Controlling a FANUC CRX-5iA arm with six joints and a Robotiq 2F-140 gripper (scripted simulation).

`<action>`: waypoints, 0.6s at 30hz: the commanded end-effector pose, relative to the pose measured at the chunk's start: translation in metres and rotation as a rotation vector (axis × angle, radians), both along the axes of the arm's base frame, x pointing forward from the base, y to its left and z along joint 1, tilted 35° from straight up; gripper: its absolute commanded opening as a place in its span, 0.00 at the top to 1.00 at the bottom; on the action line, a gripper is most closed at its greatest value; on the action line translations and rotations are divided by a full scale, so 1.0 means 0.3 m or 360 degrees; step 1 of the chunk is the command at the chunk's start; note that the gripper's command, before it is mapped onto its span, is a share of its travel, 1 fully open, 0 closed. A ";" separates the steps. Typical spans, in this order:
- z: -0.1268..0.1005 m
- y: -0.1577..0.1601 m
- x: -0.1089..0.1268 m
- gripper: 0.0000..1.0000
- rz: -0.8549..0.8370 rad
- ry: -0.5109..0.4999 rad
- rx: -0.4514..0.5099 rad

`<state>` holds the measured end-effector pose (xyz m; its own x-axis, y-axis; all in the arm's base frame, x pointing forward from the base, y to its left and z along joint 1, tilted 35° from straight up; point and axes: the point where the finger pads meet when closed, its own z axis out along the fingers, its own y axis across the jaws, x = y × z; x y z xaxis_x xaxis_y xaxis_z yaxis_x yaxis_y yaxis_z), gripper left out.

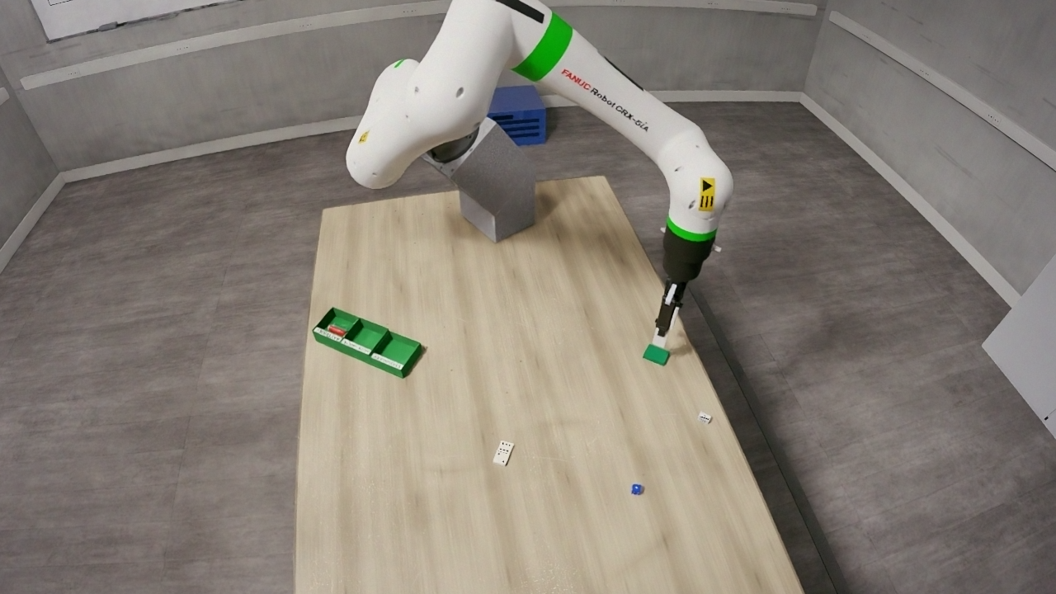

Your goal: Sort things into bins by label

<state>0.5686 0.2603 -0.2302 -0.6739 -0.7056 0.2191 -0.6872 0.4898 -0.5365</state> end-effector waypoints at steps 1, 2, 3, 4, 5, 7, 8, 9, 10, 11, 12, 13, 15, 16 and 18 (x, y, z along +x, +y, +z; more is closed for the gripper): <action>0.002 -0.002 -0.002 0.60 0.0000 0.0000 0.0001; 0.002 -0.003 -0.002 0.60 0.0000 0.0000 0.0001; 0.002 -0.003 -0.002 0.60 0.0000 0.0000 0.0001; 0.002 -0.003 -0.002 0.60 0.0000 0.0000 0.0001; 0.002 -0.003 -0.002 0.60 0.0000 0.0000 0.0001; 0.003 -0.004 -0.002 0.60 0.0000 0.0000 0.0001; 0.003 -0.004 -0.003 0.60 0.0000 0.0000 0.0001; 0.003 -0.005 -0.003 0.60 0.0000 0.0000 0.0001; 0.003 -0.005 -0.003 0.60 0.0000 0.0000 0.0001; 0.003 -0.005 -0.003 0.60 0.0000 0.0000 0.0001; 0.003 -0.005 -0.003 0.60 0.0000 0.0000 0.0001; 0.003 -0.005 -0.003 0.60 0.0000 0.0000 0.0001; 0.003 -0.006 -0.003 0.60 0.0000 0.0000 0.0001; -0.007 -0.013 0.000 0.60 0.0000 0.0000 0.0001; -0.029 -0.026 0.007 0.60 0.0000 0.0000 0.0001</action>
<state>0.5686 0.2562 -0.2326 -0.6739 -0.7056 0.2191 -0.6872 0.4898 -0.5365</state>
